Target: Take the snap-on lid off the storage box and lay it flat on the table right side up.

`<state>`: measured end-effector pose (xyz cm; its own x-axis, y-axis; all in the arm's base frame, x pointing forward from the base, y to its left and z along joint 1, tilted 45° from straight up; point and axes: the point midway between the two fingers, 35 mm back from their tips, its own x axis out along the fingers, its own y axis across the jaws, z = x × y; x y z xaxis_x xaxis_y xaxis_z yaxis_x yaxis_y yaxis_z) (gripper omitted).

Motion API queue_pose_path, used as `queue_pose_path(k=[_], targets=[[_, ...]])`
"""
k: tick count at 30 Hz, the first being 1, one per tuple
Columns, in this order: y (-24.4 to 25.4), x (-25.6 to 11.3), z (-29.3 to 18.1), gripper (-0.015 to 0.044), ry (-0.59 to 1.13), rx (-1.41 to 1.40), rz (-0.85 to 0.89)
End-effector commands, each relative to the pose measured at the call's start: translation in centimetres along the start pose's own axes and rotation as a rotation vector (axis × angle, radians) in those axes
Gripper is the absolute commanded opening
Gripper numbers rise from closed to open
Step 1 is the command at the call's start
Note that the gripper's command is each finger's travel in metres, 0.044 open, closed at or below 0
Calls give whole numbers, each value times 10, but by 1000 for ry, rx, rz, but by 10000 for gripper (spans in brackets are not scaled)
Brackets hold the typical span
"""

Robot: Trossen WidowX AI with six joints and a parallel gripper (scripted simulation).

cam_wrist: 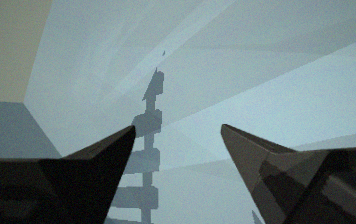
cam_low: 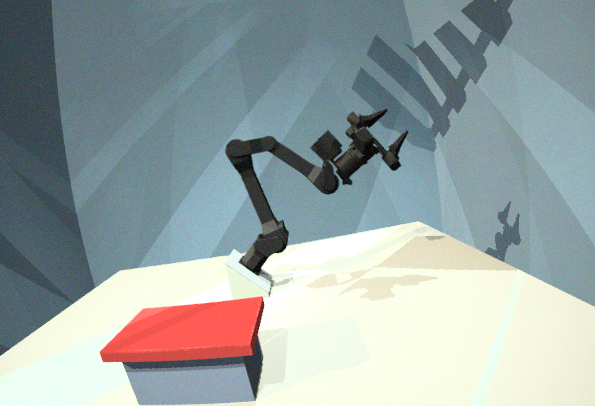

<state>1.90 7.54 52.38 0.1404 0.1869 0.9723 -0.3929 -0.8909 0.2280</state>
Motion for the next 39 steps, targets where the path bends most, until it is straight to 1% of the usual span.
queue_pose_path(k=[1,3,6,7,10,13,16,20,23,30,33,39], targets=[[-2,0,0,374,2,-9,-4],[-15,1,-3,321,19,-84,-38],[-48,3,-8,243,73,-216,-123],[-60,3,-8,235,92,-251,-154],[-95,1,-5,235,141,-351,-255],[-115,-1,2,235,157,-410,-316],[-152,-10,23,235,177,-520,-449],[-196,-28,64,235,180,-639,-637],[-209,-37,83,235,163,-661,-709],[-246,-92,177,235,52,-709,-1044],[-248,-106,197,235,20,-705,-1110],[-235,-170,277,235,-169,-638,-1354]])
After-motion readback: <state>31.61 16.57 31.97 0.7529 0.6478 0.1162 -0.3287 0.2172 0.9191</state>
